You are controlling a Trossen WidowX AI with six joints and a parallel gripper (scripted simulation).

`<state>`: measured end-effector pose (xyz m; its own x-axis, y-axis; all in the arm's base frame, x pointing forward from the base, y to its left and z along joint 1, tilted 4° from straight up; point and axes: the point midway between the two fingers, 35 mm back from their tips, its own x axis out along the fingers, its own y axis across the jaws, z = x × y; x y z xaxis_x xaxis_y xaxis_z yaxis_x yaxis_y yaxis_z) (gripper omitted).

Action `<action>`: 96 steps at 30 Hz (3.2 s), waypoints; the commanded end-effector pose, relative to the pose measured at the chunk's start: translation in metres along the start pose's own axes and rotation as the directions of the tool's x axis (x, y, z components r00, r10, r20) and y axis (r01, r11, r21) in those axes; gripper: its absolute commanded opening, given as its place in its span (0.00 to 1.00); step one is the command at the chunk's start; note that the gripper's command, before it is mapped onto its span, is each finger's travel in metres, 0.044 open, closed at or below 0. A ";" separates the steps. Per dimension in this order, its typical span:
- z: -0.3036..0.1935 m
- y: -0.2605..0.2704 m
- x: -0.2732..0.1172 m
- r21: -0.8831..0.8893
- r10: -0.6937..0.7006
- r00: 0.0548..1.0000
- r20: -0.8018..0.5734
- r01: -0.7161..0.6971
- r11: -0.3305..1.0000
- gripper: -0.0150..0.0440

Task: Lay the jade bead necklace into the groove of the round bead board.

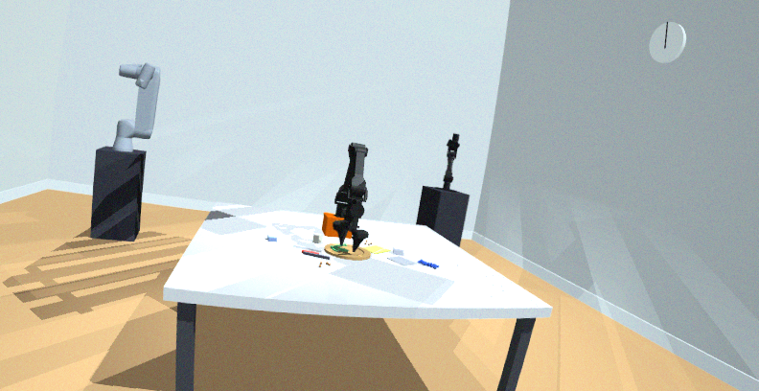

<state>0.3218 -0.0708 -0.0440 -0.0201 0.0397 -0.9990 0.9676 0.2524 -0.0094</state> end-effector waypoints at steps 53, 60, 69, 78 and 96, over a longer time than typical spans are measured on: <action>0.020 -0.011 -0.030 -0.798 -0.001 1.000 0.000 0.000 -0.603 0.68; 0.020 -0.011 -0.030 -0.798 -0.001 1.000 0.000 0.000 -0.603 0.68; 0.022 -0.007 -0.023 -0.801 0.018 1.000 0.009 0.017 -0.598 0.68; 0.021 -0.008 -0.012 -0.800 0.012 1.000 0.006 0.012 -0.599 0.68; 0.020 -0.011 0.010 -0.798 -0.001 1.000 0.000 -0.001 -0.603 0.68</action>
<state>0.3197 -0.0931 -0.0495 -0.0053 0.0373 -0.9993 -0.7821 0.6225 0.0274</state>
